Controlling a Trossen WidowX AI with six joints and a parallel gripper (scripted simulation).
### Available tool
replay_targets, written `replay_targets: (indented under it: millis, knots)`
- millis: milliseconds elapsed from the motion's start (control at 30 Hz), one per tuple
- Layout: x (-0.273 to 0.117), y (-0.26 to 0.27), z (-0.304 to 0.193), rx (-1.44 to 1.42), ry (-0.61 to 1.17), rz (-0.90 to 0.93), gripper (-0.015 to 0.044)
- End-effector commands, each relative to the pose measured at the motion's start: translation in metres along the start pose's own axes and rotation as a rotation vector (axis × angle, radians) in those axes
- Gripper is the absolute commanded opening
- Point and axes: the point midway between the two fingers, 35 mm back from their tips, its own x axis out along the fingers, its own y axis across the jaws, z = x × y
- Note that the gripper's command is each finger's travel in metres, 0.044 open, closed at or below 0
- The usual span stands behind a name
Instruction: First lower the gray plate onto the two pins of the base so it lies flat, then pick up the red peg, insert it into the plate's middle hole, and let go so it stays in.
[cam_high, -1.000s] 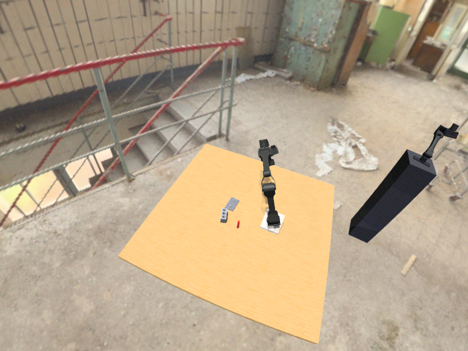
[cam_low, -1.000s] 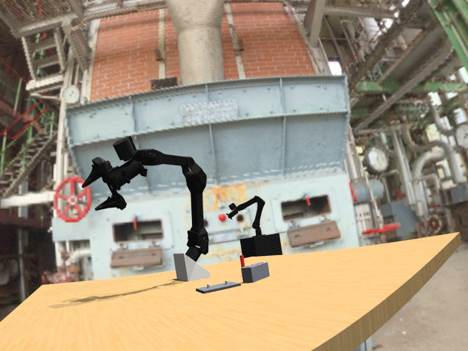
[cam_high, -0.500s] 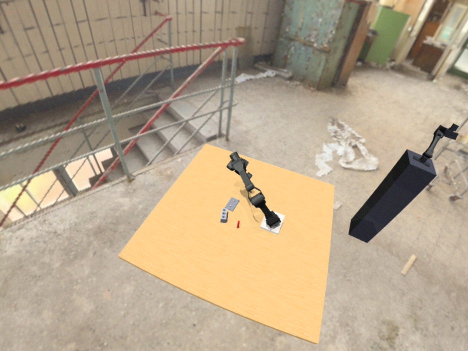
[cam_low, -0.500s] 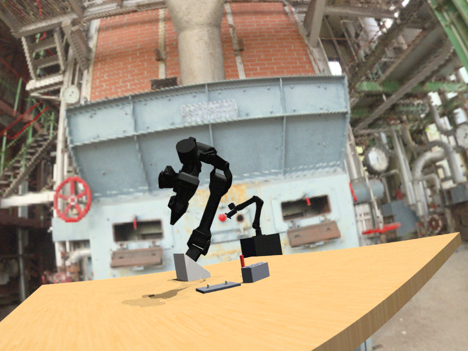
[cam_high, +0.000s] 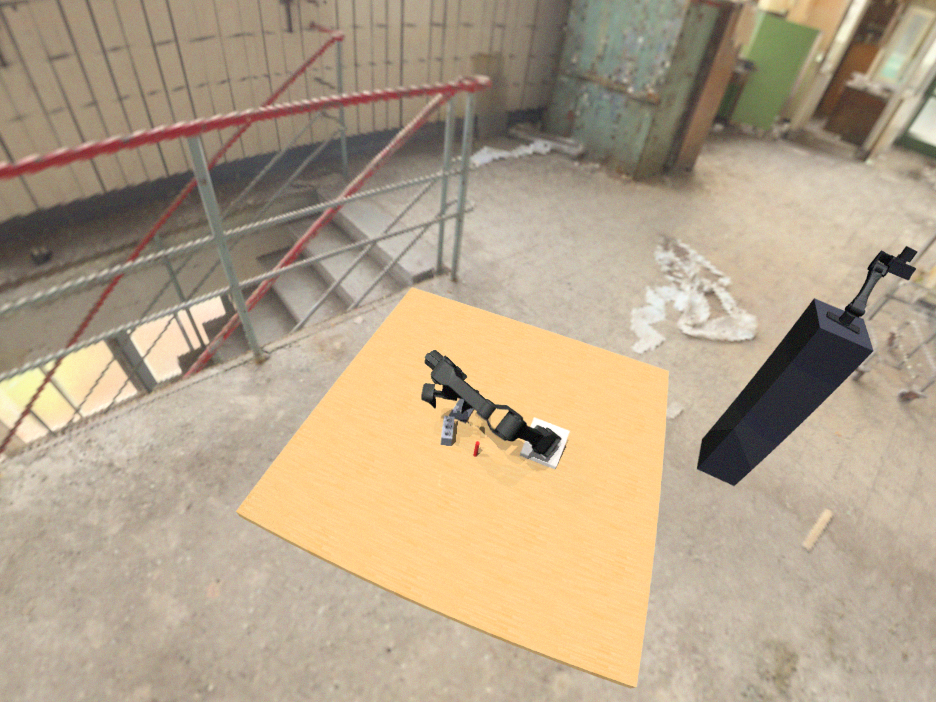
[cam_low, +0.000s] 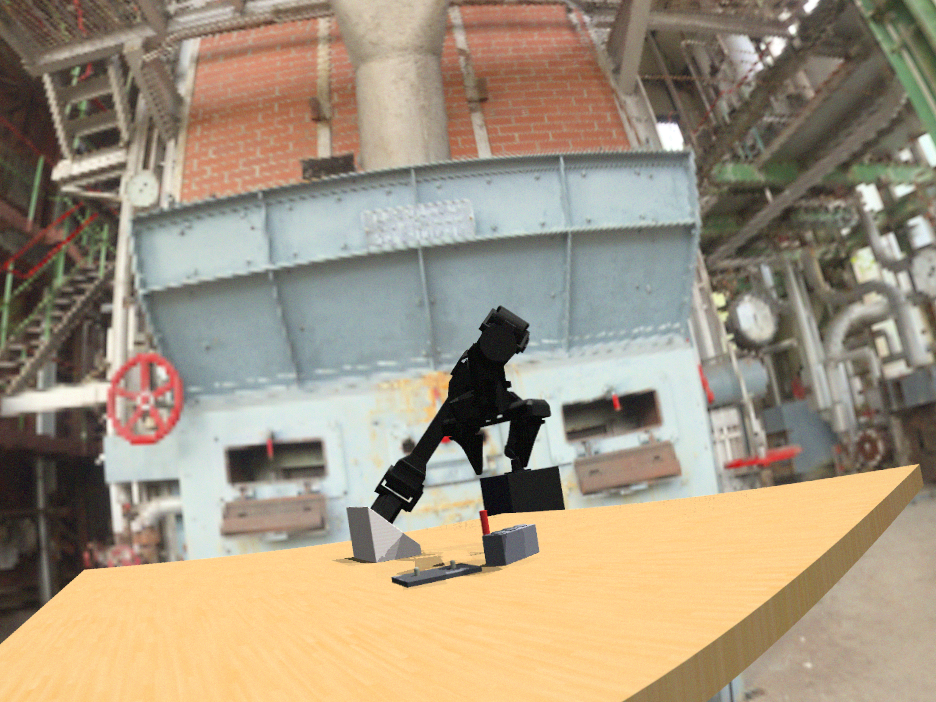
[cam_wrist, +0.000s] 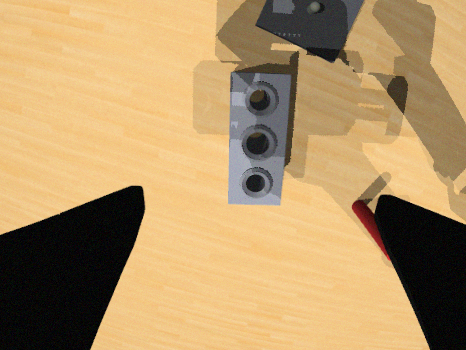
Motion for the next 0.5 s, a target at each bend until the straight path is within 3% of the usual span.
replay_targets:
  millis: [0, 233, 467]
  knots:
    - [0.001, -0.002, -0.008, -0.013, 0.03, -0.003, 0.044]
    - [0.063, -0.002, -0.009, -0.014, 0.032, -0.001, 0.044]
    - [0.081, -0.004, -0.007, -0.014, 0.032, -0.001, 0.044]
